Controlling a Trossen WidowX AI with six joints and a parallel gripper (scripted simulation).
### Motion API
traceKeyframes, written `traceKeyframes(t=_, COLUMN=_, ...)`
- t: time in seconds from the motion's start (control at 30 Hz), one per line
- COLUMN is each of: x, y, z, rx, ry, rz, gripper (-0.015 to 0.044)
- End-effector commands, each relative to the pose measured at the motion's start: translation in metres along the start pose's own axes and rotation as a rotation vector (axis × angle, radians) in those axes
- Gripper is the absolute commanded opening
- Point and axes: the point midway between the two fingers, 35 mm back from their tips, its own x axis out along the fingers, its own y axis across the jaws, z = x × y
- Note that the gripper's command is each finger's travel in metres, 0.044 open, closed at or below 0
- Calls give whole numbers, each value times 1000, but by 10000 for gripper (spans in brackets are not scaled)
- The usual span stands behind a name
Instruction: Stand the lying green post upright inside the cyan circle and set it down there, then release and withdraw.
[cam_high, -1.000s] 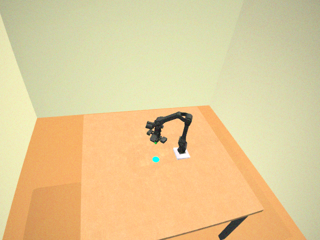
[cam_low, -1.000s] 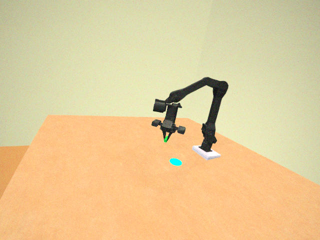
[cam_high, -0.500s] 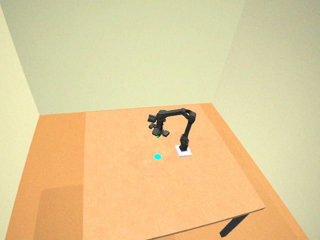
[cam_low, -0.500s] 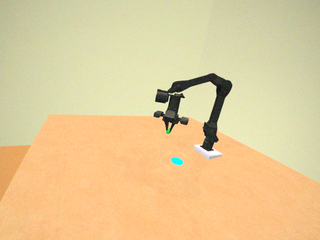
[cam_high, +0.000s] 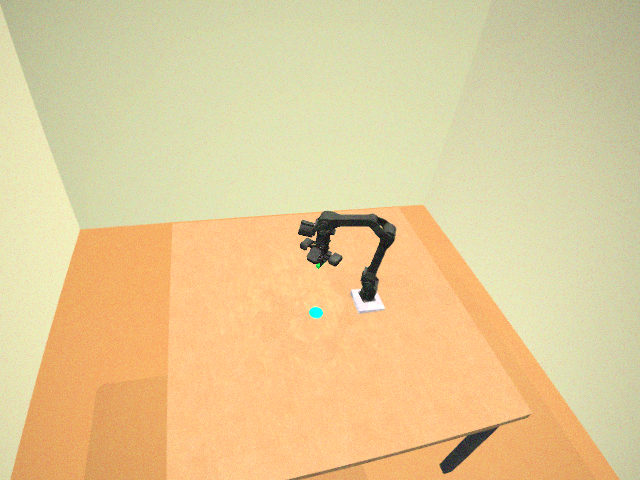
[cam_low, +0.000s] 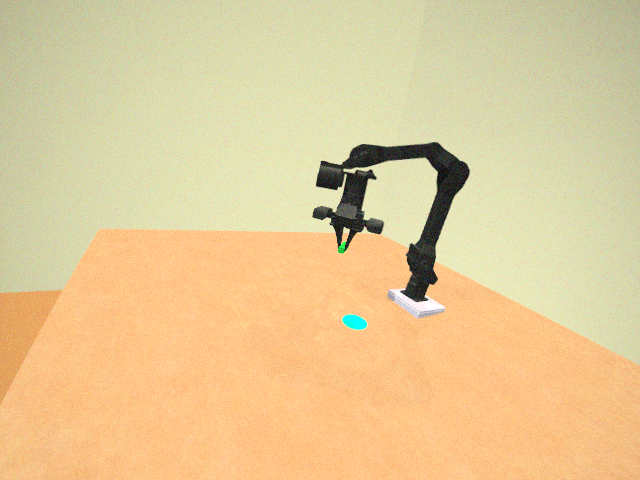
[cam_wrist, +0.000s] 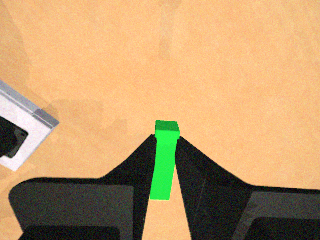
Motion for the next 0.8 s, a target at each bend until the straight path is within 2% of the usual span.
traceKeyframes(t=0.0, x=-4, y=2, z=4, rx=0, ry=-5, rz=-3, gripper=23)
traceKeyframes(t=0.77, x=-14, y=30, z=72, rx=-50, ry=-29, rz=-16, gripper=23)
